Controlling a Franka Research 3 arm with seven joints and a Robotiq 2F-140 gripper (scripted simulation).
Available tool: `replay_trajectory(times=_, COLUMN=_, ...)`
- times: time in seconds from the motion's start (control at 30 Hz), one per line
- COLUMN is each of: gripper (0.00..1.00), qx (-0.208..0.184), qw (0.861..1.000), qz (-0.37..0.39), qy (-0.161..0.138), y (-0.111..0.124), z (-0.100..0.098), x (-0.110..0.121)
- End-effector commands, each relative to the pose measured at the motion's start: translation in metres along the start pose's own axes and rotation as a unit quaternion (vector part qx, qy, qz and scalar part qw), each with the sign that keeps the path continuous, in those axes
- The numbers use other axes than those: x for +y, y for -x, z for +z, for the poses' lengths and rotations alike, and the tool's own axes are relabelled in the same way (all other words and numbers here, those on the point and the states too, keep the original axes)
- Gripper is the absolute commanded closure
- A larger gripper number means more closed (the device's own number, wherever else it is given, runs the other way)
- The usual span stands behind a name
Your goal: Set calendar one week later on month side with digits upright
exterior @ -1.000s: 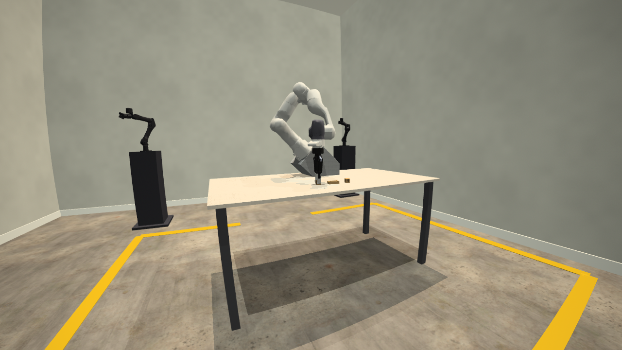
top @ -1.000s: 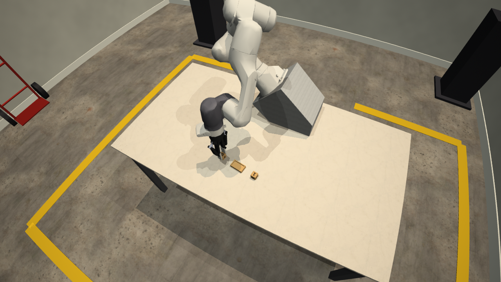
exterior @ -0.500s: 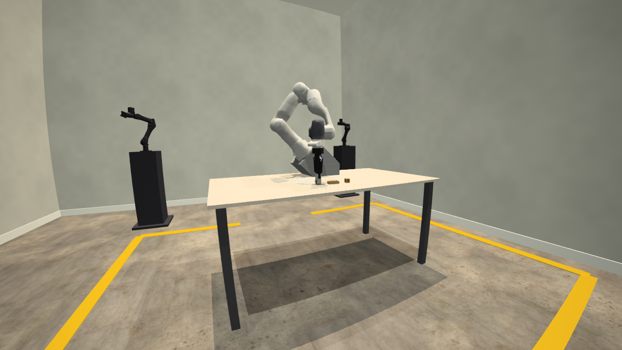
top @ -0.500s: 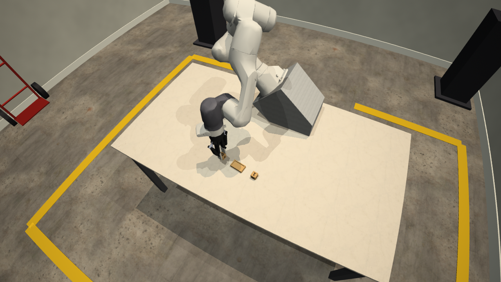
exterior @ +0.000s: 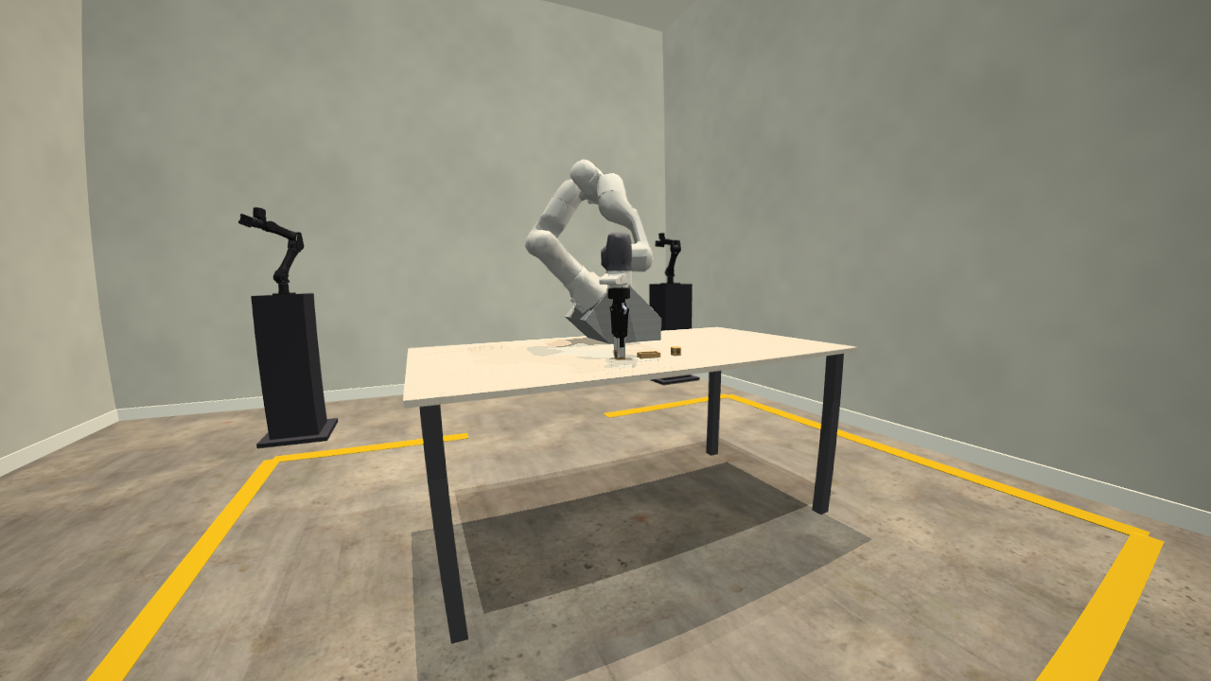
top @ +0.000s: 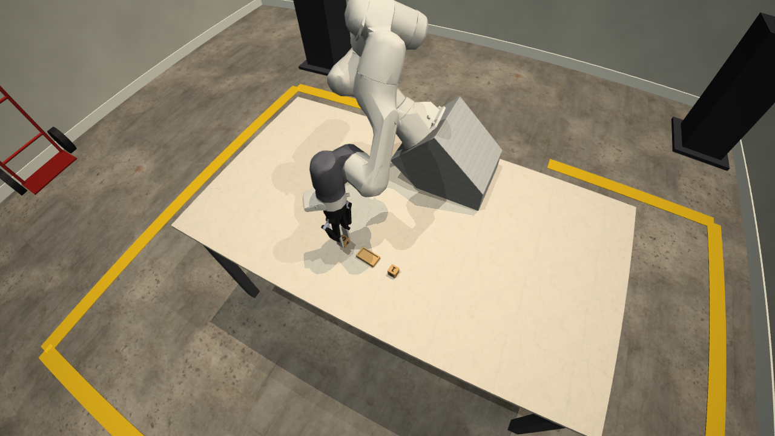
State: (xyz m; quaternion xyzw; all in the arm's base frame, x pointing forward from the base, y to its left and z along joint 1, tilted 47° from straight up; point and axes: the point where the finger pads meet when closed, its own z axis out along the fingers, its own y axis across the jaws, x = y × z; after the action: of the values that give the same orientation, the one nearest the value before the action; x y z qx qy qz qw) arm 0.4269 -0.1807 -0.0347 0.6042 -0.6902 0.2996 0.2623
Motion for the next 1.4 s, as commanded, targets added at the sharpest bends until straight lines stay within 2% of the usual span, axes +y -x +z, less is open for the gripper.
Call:
replay_trajectory(times=0.0, gripper=0.84, qx=-0.001, qw=1.0, qz=-0.003, qy=-0.001, y=0.001, z=-0.006, x=-0.001)
replay_trajectory(times=0.13, gripper=0.84, qx=-0.001, qw=1.0, qz=-0.003, qy=-0.001, y=0.001, z=-0.026, x=-0.001)
replay_trajectory(times=0.33, gripper=0.84, qx=-0.001, qw=1.0, qz=-0.003, qy=-0.001, y=0.001, z=-0.07, x=-0.001)
replay_trajectory(times=0.4, gripper=0.84, qx=-0.001, qw=1.0, qz=-0.003, qy=-0.001, y=0.001, z=-0.07, x=-0.001)
replay_trajectory(times=0.57, gripper=0.84, qx=-0.001, qw=1.0, qz=-0.003, qy=-0.001, y=0.001, z=-0.096, x=0.0)
replay_trajectory(times=1.0, gripper=0.84, qx=-0.001, qw=1.0, qz=-0.003, qy=-0.001, y=0.002, z=-0.1, x=-0.001)
replay_trajectory(times=1.07, gripper=0.84, qx=0.0, qw=1.0, qz=-0.002, qy=-0.003, y=0.026, z=-0.103, x=-0.005)
replay_trajectory(times=1.13, gripper=0.84, qx=0.0, qw=1.0, qz=-0.002, qy=-0.004, y=0.074, z=-0.108, x=-0.007)
replay_trajectory(times=1.17, gripper=0.84, qx=0.0, qw=1.0, qz=-0.002, qy=-0.004, y=0.074, z=-0.108, x=-0.007)
replay_trajectory(times=1.2, gripper=0.84, qx=0.0, qw=1.0, qz=-0.002, qy=-0.003, y=0.098, z=-0.11, x=-0.005)
replay_trajectory(times=1.23, gripper=0.84, qx=0.0, qw=1.0, qz=-0.002, qy=-0.003, y=0.098, z=-0.11, x=-0.005)
replay_trajectory(times=1.3, gripper=0.84, qx=0.0, qw=1.0, qz=-0.002, qy=-0.001, y=0.123, z=-0.11, x=0.0)
replay_trajectory(times=1.37, gripper=0.84, qx=0.0, qw=1.0, qz=-0.002, qy=-0.001, y=0.125, z=-0.11, x=0.0)
